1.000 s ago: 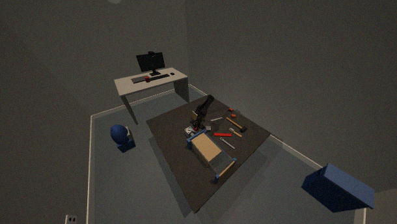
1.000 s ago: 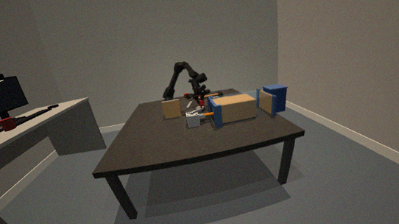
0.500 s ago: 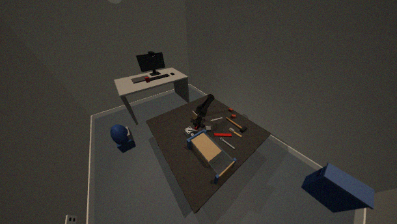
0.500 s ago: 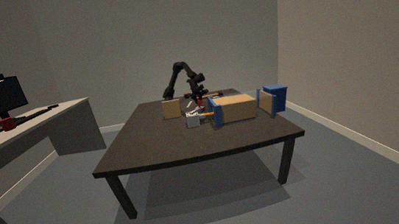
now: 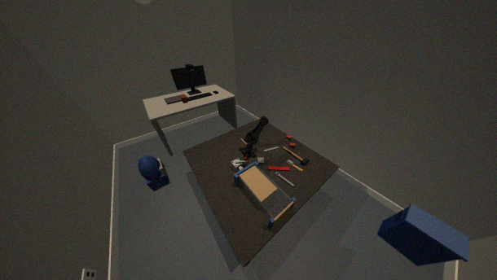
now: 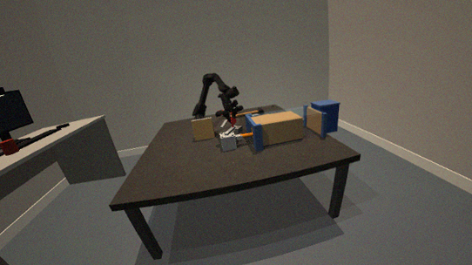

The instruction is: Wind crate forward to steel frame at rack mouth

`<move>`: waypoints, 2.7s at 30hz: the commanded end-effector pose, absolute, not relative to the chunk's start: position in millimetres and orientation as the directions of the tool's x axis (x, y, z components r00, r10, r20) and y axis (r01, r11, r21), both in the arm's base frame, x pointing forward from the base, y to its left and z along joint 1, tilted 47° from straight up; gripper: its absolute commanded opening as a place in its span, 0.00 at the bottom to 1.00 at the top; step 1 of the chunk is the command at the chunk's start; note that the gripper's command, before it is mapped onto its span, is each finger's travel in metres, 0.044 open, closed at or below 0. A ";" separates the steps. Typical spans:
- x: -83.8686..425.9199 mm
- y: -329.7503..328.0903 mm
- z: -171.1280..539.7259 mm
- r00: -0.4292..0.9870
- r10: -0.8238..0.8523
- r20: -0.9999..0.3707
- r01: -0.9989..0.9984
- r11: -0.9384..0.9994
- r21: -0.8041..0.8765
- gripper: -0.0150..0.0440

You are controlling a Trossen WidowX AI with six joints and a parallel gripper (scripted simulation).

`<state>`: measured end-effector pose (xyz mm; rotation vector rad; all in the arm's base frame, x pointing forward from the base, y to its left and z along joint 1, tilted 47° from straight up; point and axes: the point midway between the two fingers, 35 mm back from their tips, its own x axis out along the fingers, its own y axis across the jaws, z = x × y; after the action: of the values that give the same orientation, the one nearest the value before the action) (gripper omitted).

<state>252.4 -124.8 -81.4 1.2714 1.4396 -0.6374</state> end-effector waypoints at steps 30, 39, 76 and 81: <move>197.5 -117.4 -75.0 0.112 0.376 -0.920 0.929 0.288 0.231 0.25; 184.1 -119.7 -76.4 0.111 0.375 -0.920 0.930 0.289 0.230 0.25; 174.1 -125.4 -78.0 0.150 0.387 -0.910 0.916 0.291 0.275 0.97; 174.4 -127.0 -76.7 0.150 0.386 -0.910 0.916 0.291 0.275 1.00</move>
<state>174.5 -125.4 -77.9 1.2921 1.4343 -0.5931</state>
